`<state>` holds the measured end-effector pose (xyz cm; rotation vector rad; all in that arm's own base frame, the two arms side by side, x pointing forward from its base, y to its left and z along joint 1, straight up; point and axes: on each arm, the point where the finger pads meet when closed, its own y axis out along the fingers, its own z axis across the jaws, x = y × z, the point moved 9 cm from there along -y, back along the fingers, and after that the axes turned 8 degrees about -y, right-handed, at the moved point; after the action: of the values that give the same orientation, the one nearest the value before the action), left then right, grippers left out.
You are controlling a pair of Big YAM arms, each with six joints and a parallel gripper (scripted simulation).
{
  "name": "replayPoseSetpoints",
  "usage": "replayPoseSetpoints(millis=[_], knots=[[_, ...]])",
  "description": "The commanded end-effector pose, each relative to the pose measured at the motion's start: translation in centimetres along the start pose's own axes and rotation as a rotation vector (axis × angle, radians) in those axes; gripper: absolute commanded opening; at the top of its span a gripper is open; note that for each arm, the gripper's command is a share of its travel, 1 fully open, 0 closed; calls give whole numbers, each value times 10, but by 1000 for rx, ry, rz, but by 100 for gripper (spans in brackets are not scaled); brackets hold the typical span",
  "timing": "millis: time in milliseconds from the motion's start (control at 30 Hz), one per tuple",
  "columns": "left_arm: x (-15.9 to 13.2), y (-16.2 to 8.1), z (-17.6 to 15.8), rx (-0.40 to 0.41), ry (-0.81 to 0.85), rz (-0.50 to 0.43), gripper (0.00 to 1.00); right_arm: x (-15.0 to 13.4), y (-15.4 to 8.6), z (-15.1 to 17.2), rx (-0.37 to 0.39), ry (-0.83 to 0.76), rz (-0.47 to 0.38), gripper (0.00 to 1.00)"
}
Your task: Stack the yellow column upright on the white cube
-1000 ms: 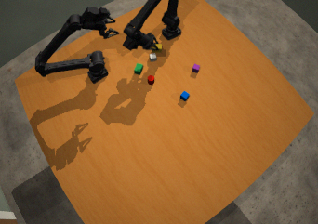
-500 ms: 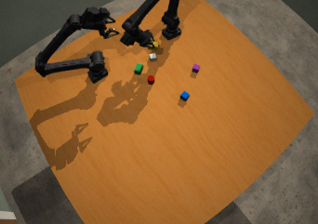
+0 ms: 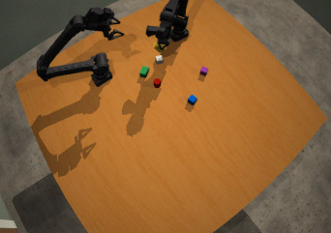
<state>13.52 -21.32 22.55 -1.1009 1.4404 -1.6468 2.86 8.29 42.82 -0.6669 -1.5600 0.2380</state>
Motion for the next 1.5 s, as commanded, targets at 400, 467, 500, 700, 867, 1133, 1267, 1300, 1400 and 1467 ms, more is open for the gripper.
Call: replayPoseSetpoints(millis=[400, 467, 500, 700, 867, 1133, 1267, 1300, 1400, 1467], knots=[[-42, 29, 11, -137, 16, -580, 35, 9, -9, 0, 2, 0, -19, 100], [-43, 31, 9, -145, 3, -605, 35, 9, -9, 0, 2, 0, -19, 100], [-43, 31, 9, -145, 3, -605, 35, 9, -9, 0, 2, 0, -19, 100], [-39, 22, 12, -132, -1, -621, 35, 9, -9, 0, 2, 0, -19, 100], [-37, 13, 18, -123, 4, -623, 35, 9, -9, 0, 2, 0, -19, 100], [-43, 31, 13, -137, 2, -620, 35, 9, -9, 0, 2, 0, -19, 100], [-50, 46, 6, -156, -16, -616, 35, 9, -9, 0, 2, 0, -19, 100], [-50, 48, 6, -156, -16, -616, 35, 9, -9, 0, 2, 0, -19, 100], [-51, 49, 12, -138, -7, -619, 35, 9, -9, 0, 2, 0, -19, 100], [-55, 60, 5, -156, -16, -617, 35, 9, -9, 0, 2, 0, -19, 100]])
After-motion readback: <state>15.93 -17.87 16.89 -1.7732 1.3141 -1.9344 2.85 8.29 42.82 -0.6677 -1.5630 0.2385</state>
